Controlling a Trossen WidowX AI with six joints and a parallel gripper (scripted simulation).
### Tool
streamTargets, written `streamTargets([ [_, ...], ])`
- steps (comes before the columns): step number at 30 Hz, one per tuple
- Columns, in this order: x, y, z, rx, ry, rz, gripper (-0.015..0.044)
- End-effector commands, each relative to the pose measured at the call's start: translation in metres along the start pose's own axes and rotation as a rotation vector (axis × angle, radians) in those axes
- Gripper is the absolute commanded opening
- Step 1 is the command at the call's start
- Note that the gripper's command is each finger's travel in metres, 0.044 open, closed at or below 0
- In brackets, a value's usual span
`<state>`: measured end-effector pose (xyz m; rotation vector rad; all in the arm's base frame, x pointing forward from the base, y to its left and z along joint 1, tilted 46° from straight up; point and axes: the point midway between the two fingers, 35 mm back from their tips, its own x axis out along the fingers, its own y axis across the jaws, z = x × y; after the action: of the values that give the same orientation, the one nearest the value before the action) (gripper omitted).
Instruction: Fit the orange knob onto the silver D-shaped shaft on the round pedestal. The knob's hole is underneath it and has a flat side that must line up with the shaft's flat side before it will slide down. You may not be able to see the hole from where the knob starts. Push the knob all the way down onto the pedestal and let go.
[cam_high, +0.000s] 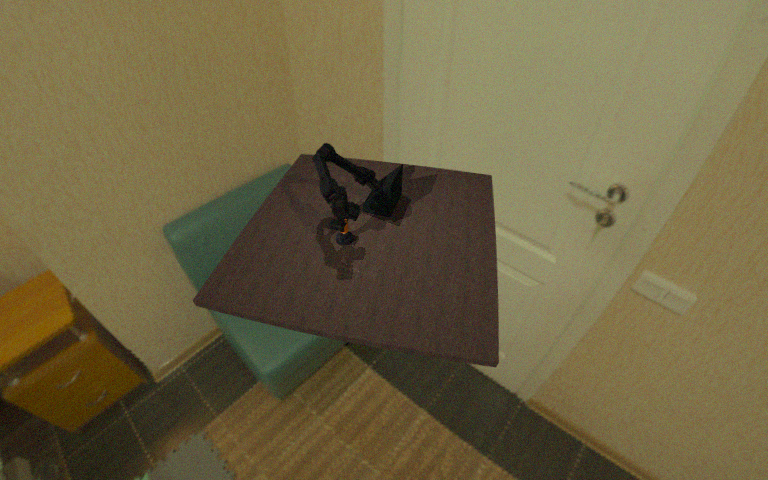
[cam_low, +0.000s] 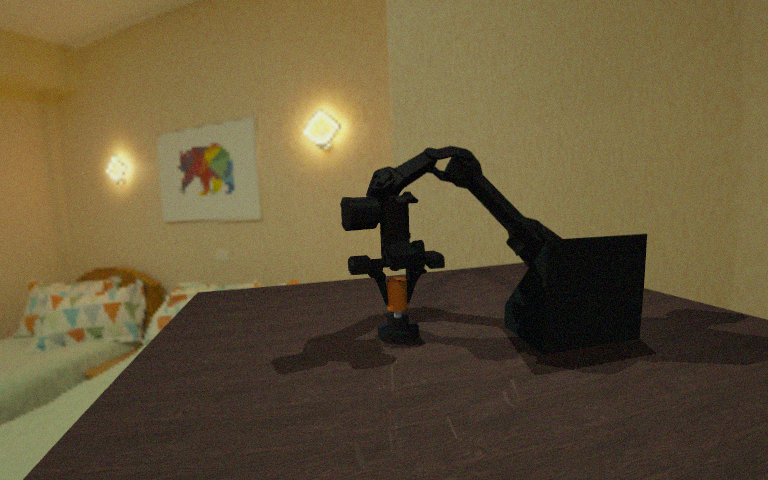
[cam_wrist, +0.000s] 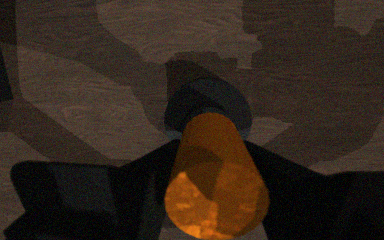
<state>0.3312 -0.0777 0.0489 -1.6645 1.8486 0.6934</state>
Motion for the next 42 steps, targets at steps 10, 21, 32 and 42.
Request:
streamTargets([
  [10, -0.0047, 0.0010, -0.0041, -0.056, 0.000, -0.001, 0.0000],
  [21, -0.0021, -0.0012, -0.0030, -0.211, 0.001, -0.001, 0.0000],
  [32, 0.0007, 0.0006, -0.0026, -0.211, 0.001, -0.001, 0.0000],
  [42, 0.0014, 0.0011, -0.0027, -0.211, 0.001, -0.001, 0.0000],
])
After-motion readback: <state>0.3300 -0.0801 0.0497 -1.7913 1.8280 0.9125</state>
